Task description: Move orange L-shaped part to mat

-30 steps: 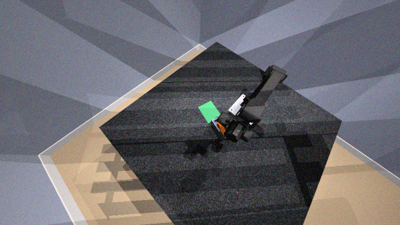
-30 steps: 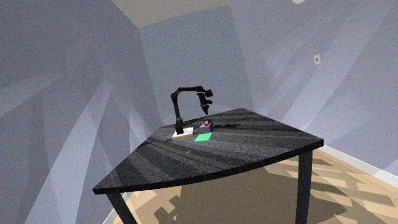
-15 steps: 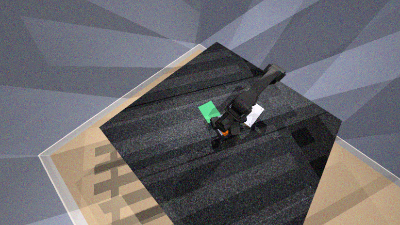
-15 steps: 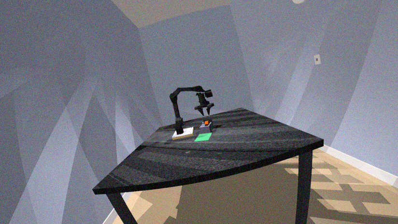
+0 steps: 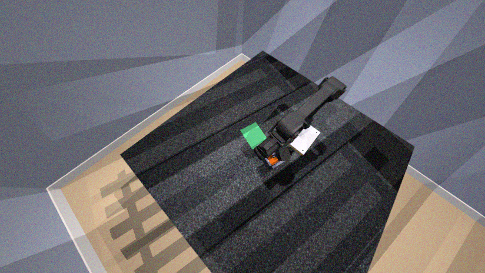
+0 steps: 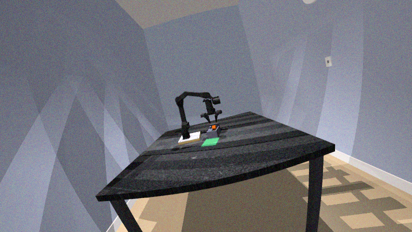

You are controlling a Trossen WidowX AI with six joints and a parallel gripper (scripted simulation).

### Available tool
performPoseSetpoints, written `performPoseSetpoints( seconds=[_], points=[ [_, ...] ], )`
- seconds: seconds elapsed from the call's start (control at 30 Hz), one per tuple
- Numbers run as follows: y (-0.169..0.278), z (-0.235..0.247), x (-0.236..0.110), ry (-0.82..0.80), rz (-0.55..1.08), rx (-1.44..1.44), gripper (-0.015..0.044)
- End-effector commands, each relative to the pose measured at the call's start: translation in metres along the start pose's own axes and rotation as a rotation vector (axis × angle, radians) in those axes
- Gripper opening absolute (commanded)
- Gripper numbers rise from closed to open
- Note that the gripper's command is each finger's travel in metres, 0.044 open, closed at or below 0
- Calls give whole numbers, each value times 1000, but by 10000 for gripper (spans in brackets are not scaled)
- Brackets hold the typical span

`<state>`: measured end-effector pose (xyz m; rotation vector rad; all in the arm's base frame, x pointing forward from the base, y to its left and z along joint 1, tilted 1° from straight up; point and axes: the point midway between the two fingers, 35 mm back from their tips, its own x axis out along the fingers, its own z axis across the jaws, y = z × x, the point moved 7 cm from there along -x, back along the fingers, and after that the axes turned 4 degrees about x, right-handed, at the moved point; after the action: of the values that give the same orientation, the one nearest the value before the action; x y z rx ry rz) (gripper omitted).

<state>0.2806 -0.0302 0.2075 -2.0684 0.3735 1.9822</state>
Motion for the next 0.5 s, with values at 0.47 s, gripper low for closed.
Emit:
performPoseSetpoints(
  seconds=[0.47],
  points=[
    [0, -1, 26, 1, 1, -5, 280]
  ],
)
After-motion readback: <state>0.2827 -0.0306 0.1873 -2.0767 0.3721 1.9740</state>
